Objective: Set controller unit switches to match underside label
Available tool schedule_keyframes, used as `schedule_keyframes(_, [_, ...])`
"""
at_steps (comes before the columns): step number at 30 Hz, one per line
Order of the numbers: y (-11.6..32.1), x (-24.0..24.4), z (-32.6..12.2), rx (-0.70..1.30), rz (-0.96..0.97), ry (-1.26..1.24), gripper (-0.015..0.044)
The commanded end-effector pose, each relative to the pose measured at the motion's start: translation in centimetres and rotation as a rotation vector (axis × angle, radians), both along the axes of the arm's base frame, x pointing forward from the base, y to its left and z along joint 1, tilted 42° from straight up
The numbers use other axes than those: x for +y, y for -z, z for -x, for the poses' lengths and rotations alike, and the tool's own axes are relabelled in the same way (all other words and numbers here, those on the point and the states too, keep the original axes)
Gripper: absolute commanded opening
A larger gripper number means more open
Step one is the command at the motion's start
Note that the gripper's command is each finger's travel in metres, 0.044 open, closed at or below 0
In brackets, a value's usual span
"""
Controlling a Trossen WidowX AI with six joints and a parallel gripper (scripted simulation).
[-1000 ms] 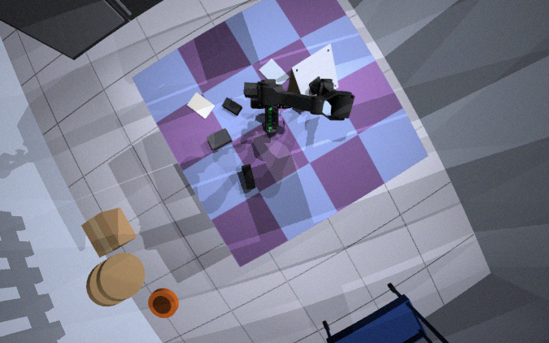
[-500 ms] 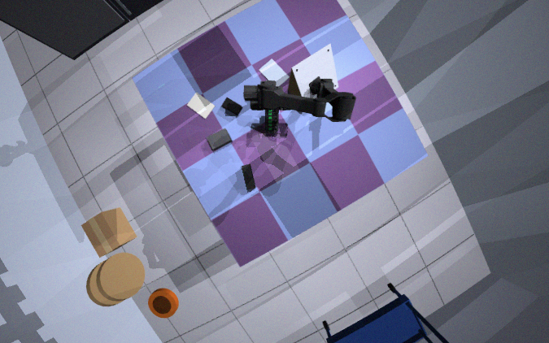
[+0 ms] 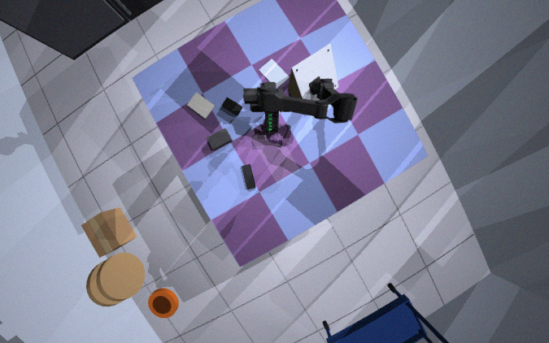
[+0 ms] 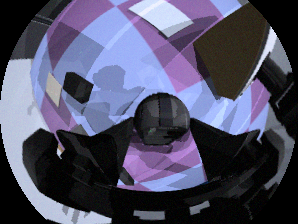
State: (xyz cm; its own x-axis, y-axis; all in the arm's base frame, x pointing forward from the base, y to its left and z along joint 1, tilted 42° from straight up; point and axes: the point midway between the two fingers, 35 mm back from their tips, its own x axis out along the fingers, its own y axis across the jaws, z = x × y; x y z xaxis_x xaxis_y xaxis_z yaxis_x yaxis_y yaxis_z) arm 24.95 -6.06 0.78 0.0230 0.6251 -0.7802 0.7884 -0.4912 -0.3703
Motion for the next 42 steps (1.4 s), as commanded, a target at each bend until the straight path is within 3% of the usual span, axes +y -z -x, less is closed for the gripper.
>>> schedule_keyframes(1, [-0.5, -0.2, -0.5, -0.006, 0.012, 0.003, 0.0336])
schedule_keyframes(42, [-2.9, 0.9, -1.8, 0.025, 0.061, -0.02, 0.0336])
